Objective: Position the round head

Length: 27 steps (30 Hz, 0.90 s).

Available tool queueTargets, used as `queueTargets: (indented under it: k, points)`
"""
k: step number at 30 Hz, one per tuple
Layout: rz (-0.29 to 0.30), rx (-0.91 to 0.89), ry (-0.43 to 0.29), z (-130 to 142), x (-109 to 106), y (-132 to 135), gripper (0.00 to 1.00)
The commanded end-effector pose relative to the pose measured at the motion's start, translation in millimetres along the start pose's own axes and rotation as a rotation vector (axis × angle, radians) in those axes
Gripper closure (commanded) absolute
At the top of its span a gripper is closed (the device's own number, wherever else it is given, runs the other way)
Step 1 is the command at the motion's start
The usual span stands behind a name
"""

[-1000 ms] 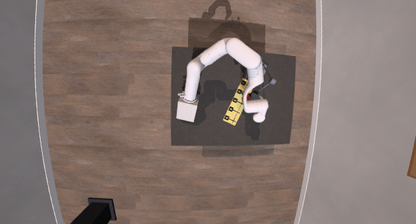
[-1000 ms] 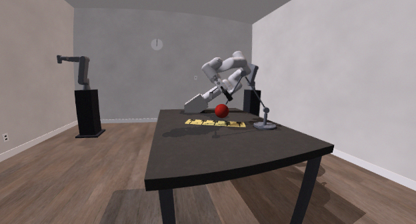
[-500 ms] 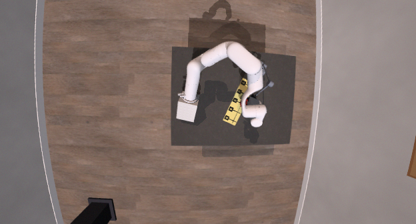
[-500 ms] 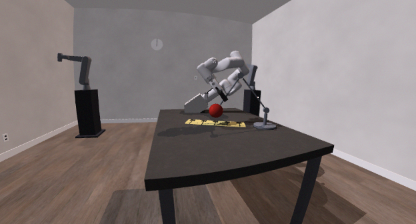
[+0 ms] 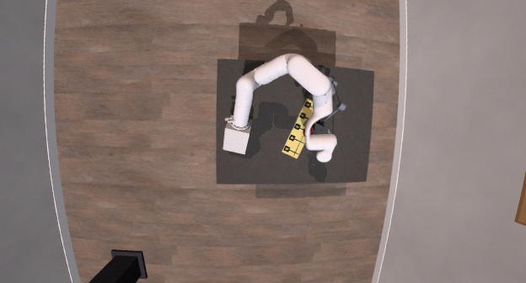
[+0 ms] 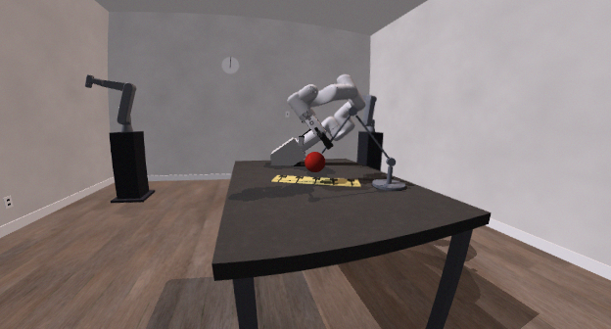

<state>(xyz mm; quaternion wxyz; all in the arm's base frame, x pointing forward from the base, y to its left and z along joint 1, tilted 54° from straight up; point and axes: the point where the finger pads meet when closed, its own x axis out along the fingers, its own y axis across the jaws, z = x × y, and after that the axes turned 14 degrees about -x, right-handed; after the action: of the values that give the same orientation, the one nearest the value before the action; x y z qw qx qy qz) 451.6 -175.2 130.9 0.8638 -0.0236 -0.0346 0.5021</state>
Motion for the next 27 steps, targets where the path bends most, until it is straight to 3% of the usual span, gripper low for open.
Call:
queueTargets:
  k: [1,2,3,27]
  points:
    - [-0.004,-0.002,0.004,-0.7,-3.4,-0.9,1.00]
    - [-0.004,-0.002,0.004,-0.7,-3.4,-0.9,1.00]
    - [-0.004,-0.002,0.004,-0.7,-3.4,-0.9,0.00]
    - [-0.004,-0.002,0.004,-0.4,-3.2,-0.9,0.00]
